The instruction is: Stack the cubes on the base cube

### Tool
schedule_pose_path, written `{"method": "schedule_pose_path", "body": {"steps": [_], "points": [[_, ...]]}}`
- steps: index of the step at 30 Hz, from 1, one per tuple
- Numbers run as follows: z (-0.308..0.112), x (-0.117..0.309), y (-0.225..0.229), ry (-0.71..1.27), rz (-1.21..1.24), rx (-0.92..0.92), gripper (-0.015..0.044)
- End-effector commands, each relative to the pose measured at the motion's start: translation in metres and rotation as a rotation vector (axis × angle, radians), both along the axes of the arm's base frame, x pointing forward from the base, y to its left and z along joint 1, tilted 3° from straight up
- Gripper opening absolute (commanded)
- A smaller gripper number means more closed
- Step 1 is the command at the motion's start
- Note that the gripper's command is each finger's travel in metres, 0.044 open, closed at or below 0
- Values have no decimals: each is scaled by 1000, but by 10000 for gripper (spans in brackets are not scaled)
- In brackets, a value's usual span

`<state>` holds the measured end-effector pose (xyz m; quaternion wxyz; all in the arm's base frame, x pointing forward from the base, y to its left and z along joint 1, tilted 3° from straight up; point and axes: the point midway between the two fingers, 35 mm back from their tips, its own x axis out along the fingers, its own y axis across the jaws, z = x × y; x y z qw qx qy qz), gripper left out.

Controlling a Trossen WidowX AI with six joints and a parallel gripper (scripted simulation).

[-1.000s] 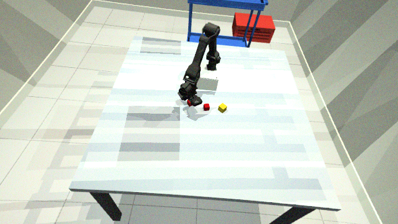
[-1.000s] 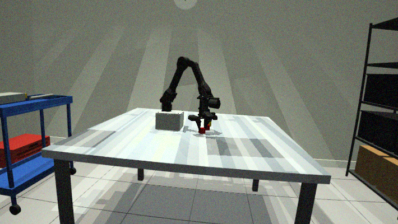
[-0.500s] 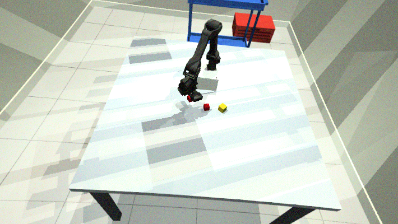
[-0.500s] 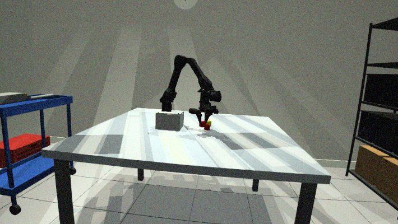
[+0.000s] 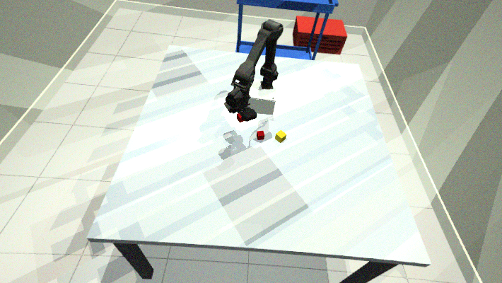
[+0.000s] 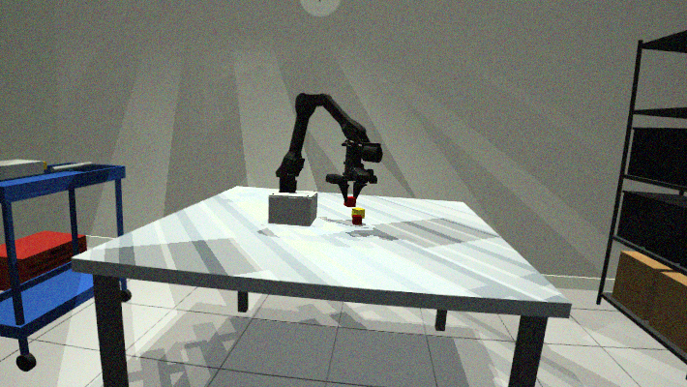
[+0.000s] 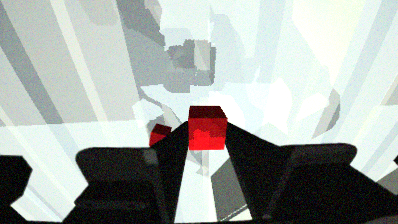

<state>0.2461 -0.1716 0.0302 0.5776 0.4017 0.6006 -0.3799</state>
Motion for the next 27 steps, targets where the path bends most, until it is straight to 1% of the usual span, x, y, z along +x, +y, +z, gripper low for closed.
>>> {"method": "schedule_pose_path", "body": {"steps": [1,7,27], "points": [[15,2,-1,-17,3,-8,105],[17,4,3,-17,-6,-7,105],[8,35,61,-14,-130,3,105]]}}
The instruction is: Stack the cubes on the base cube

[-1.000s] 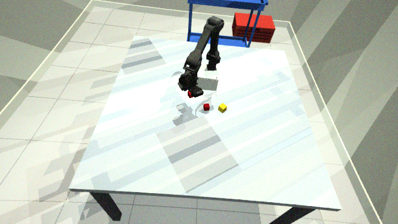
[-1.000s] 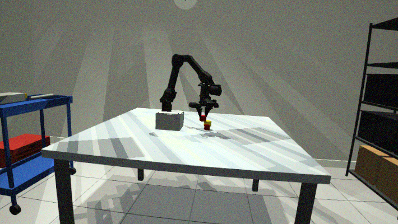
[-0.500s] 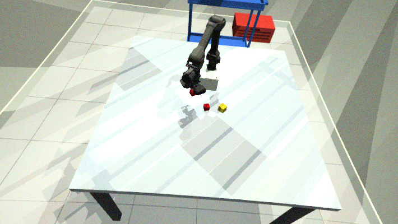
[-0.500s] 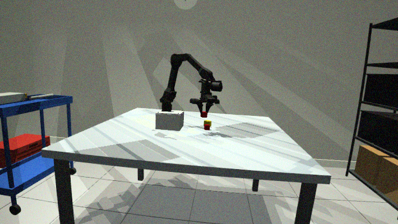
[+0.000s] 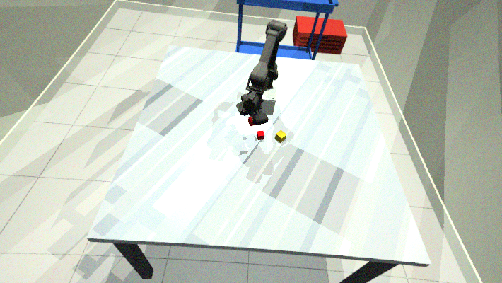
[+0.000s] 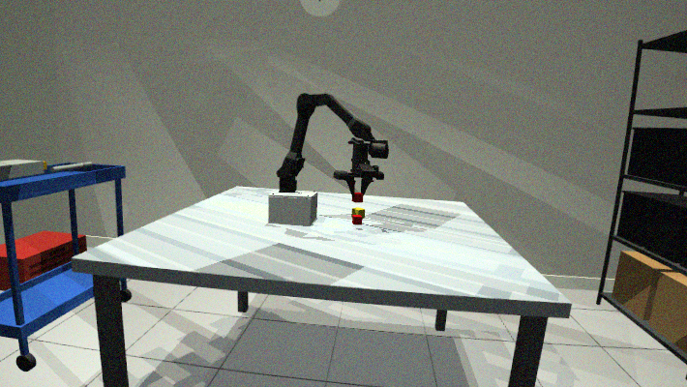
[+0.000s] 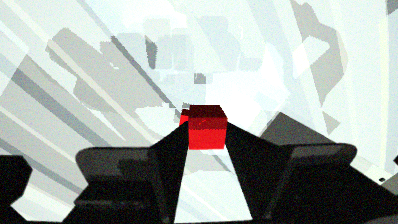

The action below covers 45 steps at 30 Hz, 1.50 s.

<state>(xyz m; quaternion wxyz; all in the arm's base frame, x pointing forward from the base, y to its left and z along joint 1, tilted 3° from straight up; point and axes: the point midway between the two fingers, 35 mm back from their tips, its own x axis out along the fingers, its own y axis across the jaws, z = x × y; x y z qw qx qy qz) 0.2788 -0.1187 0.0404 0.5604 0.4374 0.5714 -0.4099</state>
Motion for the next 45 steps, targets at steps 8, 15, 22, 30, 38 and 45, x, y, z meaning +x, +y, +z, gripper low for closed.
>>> {"method": "schedule_pose_path", "body": {"steps": [8,15,22,30,38,45], "points": [[-6,10,32,4,-71,11,105],[-9,16,52,7,-123,13,105],[-12,20,72,10,-178,14,105],[-16,22,94,13,-245,15,105],[-20,24,115,16,-316,15,105],[-23,24,133,18,-378,15,105]]}}
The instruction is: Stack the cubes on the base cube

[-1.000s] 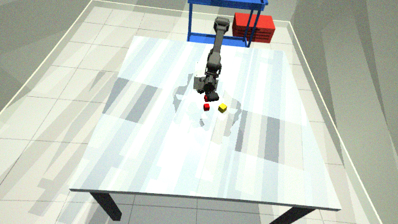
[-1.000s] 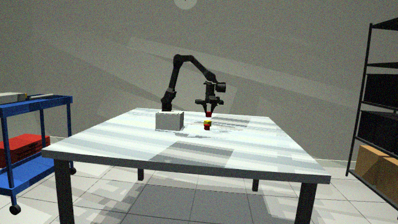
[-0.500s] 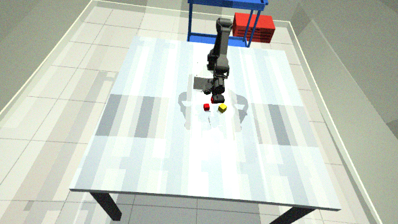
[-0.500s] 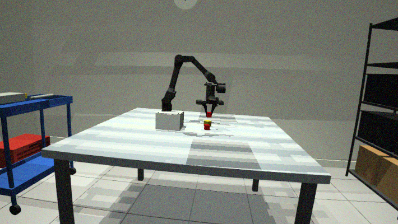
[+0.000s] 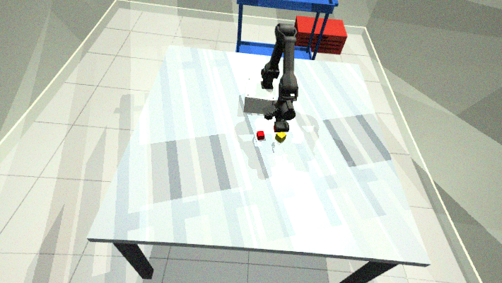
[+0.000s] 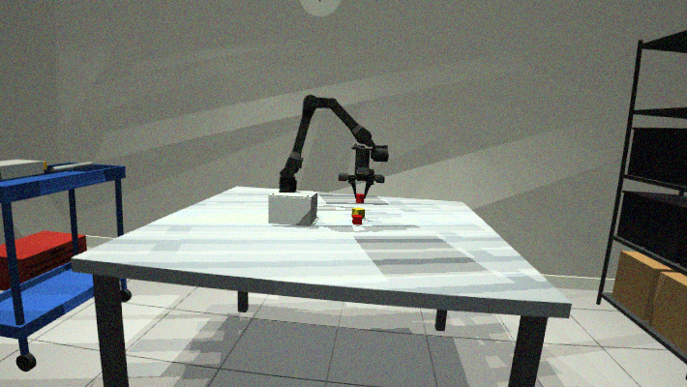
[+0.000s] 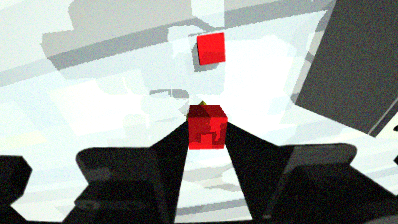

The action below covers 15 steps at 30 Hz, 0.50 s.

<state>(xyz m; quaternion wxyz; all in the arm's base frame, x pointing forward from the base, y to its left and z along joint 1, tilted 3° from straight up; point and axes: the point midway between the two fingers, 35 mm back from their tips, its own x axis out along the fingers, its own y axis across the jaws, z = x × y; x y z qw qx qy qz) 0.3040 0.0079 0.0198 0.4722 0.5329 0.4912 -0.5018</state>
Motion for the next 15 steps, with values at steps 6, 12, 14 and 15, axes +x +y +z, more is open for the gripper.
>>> {"method": "schedule_pose_path", "body": {"steps": [6,12,14,15], "points": [[-3,-2,10,5,-35,2,105],[-4,-2,10,5,-35,2,105],[-7,-2,10,5,-36,2,105],[-10,-1,11,5,-36,2,105]]}}
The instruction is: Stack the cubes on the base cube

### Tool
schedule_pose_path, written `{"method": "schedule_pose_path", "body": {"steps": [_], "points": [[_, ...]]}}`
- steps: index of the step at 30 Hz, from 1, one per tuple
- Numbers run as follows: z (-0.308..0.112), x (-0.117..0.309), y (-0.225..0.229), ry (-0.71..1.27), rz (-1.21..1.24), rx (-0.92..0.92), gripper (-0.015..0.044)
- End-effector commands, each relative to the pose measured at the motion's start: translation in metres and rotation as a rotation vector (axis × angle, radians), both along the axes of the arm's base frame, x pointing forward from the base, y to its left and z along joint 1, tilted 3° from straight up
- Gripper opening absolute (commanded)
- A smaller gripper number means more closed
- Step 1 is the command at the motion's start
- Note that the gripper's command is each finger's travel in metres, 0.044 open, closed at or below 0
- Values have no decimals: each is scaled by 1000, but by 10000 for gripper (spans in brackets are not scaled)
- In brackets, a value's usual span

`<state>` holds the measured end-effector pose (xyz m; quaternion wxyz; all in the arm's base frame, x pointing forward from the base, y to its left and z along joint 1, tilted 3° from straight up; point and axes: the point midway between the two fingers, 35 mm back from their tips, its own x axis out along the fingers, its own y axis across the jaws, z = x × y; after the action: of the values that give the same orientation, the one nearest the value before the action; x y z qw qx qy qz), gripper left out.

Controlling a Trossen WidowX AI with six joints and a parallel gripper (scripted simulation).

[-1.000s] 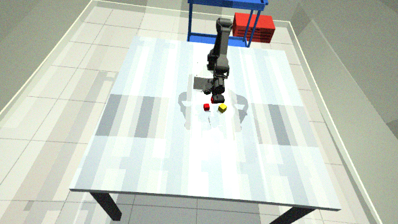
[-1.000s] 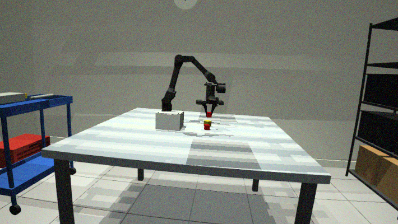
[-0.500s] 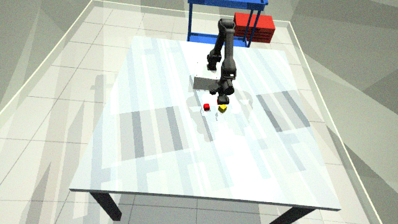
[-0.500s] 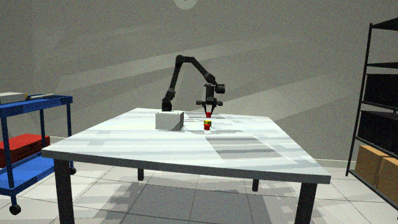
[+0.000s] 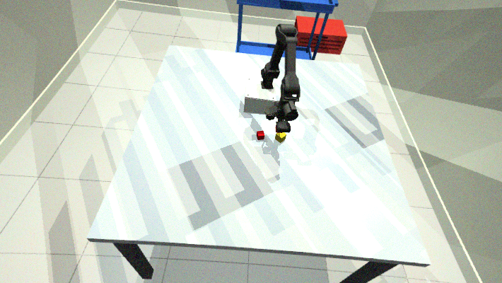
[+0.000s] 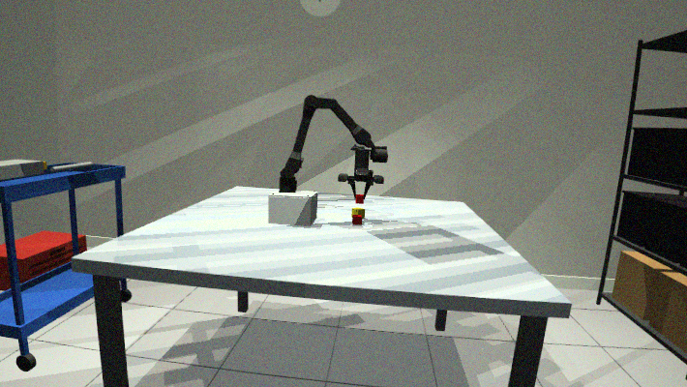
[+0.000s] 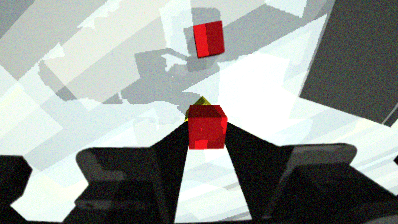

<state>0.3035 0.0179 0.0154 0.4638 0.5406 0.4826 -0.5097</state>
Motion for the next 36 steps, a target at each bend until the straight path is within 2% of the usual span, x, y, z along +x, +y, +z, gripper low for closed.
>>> {"method": "schedule_pose_path", "body": {"steps": [1,8,32,36], "points": [[-8,-1,1,4,-4,2,105],[-24,-1,2,5,-6,2,105],[-26,-1,2,4,-3,2,105],[-26,-1,2,4,-3,2,205]]}}
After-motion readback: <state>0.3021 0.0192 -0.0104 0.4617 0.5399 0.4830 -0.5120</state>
